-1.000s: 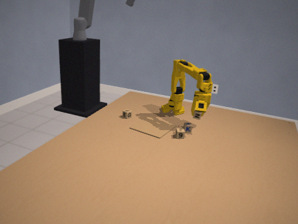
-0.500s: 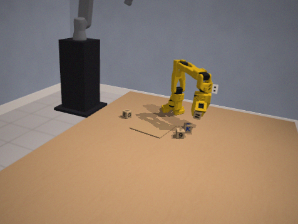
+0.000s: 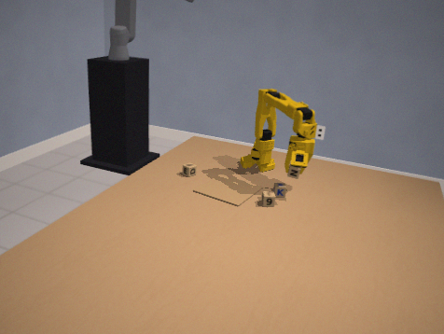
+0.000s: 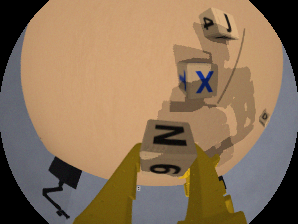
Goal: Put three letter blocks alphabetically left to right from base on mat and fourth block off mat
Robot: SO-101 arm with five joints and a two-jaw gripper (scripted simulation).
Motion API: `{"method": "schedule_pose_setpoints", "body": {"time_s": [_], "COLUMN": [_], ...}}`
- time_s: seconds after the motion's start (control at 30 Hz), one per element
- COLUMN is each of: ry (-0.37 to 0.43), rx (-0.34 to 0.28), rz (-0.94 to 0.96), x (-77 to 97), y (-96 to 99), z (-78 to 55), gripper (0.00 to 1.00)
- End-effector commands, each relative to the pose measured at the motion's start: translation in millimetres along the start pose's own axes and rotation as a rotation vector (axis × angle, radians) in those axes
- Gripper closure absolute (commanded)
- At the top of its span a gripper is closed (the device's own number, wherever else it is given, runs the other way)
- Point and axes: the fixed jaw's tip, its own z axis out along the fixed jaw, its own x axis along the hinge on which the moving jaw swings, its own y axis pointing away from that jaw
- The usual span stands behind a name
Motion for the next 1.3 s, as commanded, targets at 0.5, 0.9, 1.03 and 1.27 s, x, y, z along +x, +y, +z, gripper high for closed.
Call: {"method": "schedule_pose_setpoints", "body": {"time_s": [0.5, 0.9, 1.03, 1.27], "ry": [-0.050, -0.050, -0.050, -0.050], "rx": [-0.049, -0.049, -0.049, -0.049], "rz": [0.000, 0.000, 0.000, 0.000], "x": [-5.0, -5.3, -5.3, -5.5], "y": [6.0, 6.3, 6.3, 6.5], "z": [-4.3, 1.3, 1.4, 5.4], "gripper": [1.00, 1.00, 1.00, 1.00]}}
